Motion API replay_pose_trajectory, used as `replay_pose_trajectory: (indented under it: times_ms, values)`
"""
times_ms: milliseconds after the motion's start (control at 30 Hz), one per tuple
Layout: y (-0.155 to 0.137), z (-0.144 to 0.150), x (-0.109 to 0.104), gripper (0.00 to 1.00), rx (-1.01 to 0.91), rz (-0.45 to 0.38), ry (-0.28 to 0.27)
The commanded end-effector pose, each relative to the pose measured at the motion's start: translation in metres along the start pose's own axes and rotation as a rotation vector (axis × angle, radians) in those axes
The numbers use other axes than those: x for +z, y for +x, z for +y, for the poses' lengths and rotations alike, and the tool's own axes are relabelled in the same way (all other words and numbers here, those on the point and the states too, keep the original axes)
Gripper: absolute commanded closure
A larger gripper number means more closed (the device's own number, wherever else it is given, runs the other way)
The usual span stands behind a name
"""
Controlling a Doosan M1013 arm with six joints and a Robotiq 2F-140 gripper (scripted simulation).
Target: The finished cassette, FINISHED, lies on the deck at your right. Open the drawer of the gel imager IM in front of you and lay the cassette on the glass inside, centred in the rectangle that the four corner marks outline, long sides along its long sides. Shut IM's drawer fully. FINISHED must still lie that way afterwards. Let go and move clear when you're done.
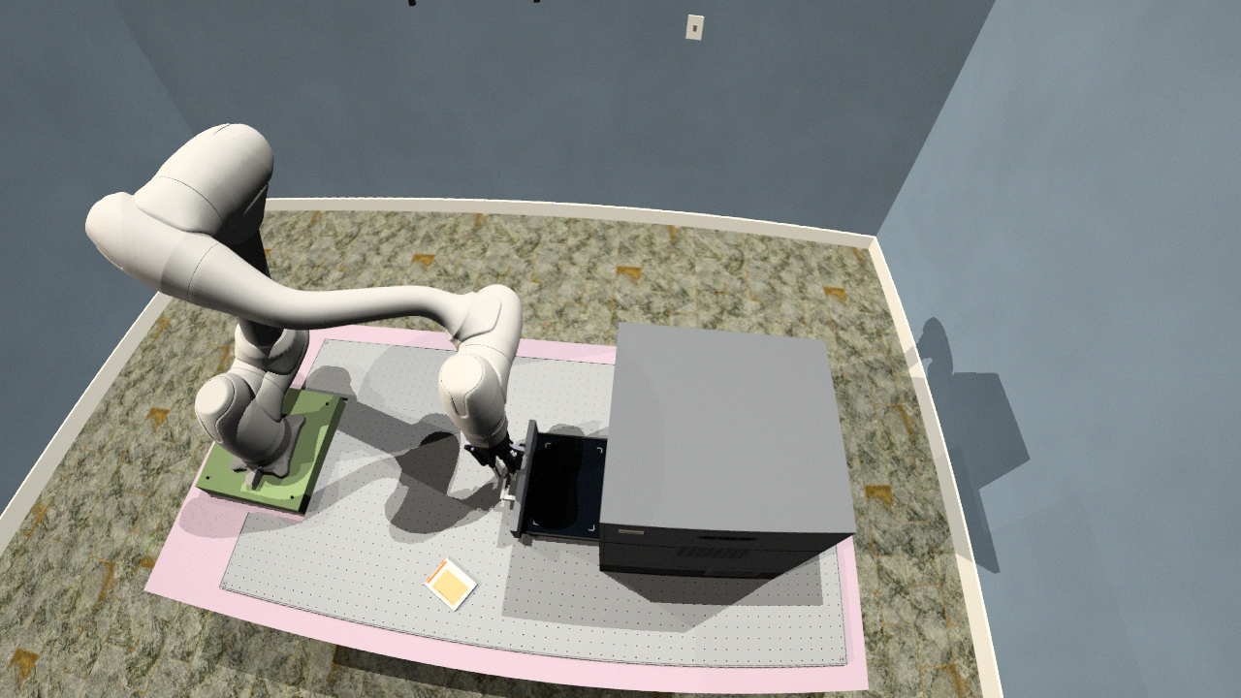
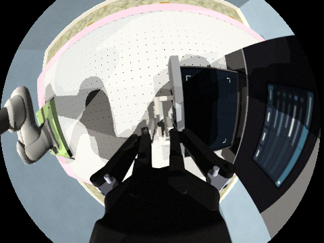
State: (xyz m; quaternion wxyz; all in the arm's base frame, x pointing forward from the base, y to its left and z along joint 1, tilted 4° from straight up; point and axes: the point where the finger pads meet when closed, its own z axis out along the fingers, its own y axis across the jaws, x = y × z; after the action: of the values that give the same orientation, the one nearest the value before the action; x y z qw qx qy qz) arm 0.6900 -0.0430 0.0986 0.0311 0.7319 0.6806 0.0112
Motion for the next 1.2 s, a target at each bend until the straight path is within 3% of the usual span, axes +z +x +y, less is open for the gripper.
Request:
replay_pose_trajectory:
  times_ms: [0,1167]
  values:
    - [0.0,0.0,-0.003,0.73,0.0,0.0,0.0]
    - [0.0,0.0,-0.045,0.73,0.0,0.0,0.0]
